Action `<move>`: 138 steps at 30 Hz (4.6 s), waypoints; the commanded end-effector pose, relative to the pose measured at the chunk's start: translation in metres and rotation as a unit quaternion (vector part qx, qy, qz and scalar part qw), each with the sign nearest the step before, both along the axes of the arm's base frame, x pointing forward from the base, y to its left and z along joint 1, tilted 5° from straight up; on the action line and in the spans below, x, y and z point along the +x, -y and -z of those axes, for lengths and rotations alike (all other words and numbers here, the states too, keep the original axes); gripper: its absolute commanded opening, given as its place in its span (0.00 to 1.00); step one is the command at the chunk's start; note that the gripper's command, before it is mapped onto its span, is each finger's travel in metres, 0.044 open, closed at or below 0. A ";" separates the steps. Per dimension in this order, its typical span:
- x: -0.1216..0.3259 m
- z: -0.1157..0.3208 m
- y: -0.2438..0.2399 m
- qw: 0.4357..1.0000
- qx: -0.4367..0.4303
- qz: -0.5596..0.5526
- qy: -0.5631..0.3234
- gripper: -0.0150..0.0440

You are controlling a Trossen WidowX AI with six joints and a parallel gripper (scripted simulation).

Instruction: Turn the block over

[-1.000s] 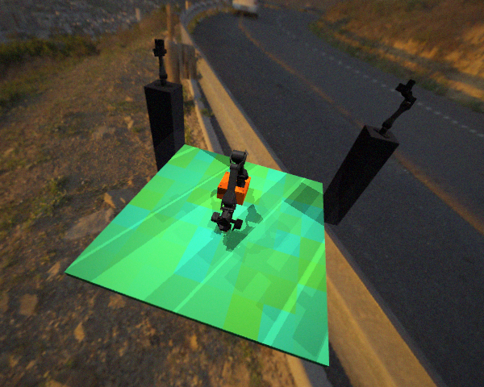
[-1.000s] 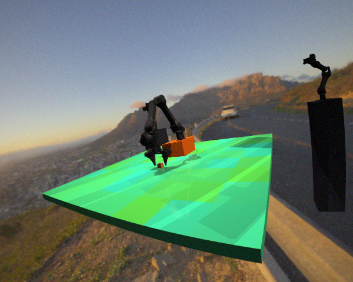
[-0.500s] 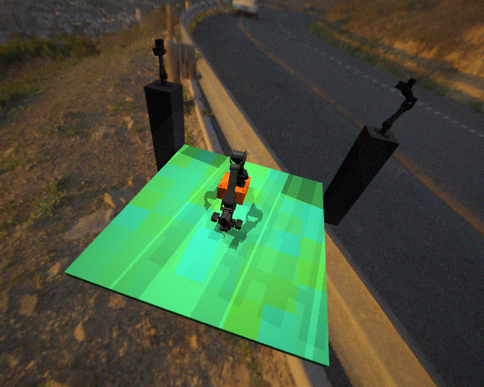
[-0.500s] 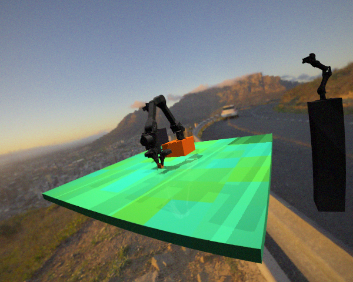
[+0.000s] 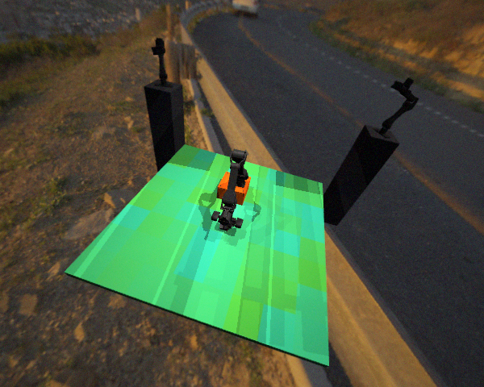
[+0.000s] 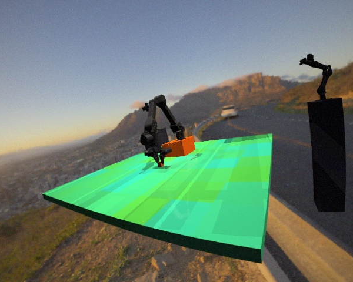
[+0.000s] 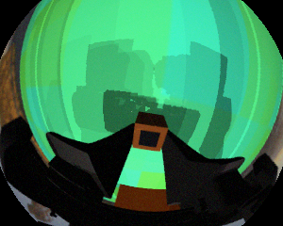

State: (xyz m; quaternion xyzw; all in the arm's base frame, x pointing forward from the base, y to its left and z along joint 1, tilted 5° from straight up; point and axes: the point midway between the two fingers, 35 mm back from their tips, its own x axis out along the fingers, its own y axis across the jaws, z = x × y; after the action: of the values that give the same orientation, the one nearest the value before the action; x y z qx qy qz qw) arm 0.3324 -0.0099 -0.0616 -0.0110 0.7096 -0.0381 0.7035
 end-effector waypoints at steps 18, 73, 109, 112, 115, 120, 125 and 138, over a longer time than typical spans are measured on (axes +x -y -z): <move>0.006 -0.009 -0.001 0.994 -0.006 -0.009 0.110 0.25; 0.003 0.023 0.001 0.897 -0.018 -0.028 0.440 0.25; -0.006 0.018 0.002 0.873 -0.021 -0.030 0.487 0.61; -0.006 0.018 0.002 0.873 -0.021 -0.030 0.487 0.74; -0.006 0.018 0.002 0.873 -0.021 -0.030 0.487 0.88; -0.006 0.018 0.002 0.873 -0.021 -0.030 0.487 1.00; -0.006 0.018 0.002 0.873 -0.021 -0.030 0.487 1.00; -0.006 0.018 0.002 0.873 -0.021 -0.030 0.487 1.00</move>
State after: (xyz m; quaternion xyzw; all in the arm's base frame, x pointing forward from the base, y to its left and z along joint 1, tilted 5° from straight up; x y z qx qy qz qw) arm 0.3264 -0.0121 -0.0793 -0.0257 0.2759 -0.0344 0.9602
